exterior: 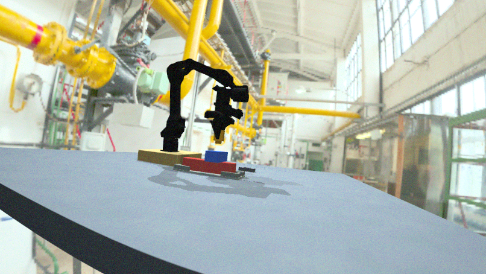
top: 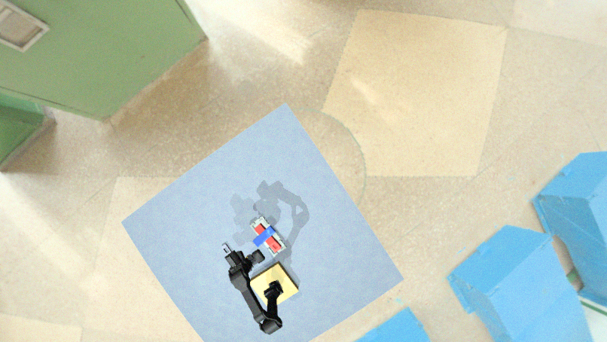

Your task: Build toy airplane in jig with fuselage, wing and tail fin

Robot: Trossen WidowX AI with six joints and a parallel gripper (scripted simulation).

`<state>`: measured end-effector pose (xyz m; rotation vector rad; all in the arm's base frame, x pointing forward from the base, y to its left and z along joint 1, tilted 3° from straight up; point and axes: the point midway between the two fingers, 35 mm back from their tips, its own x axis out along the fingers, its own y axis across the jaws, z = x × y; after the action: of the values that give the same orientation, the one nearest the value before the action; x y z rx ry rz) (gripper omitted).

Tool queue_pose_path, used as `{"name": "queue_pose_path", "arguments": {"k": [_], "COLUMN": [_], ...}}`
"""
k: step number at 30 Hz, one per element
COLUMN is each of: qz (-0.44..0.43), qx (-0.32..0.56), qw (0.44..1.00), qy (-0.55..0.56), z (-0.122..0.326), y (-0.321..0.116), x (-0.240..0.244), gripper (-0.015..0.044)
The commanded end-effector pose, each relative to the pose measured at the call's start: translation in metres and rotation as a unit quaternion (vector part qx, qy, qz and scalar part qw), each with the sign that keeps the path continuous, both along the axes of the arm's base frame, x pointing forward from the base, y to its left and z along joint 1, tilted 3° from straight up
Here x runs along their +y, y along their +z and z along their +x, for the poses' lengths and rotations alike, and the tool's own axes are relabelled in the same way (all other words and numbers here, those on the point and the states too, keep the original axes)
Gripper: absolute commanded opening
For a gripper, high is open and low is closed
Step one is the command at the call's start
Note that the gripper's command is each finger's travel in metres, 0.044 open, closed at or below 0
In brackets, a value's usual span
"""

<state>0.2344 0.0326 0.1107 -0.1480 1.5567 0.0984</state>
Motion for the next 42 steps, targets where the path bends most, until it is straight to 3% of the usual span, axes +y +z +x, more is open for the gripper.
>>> {"name": "queue_pose_path", "arguments": {"k": [1,42], "qz": [-0.002,-0.014], "qx": [-0.001,0.002], "qw": [1.000,0.998], "qy": [0.006,0.060], "z": [0.002,-0.017], "y": [-0.002,-0.020], "x": [-0.012,-0.135], "gripper": [0.0000,0.0000]}}
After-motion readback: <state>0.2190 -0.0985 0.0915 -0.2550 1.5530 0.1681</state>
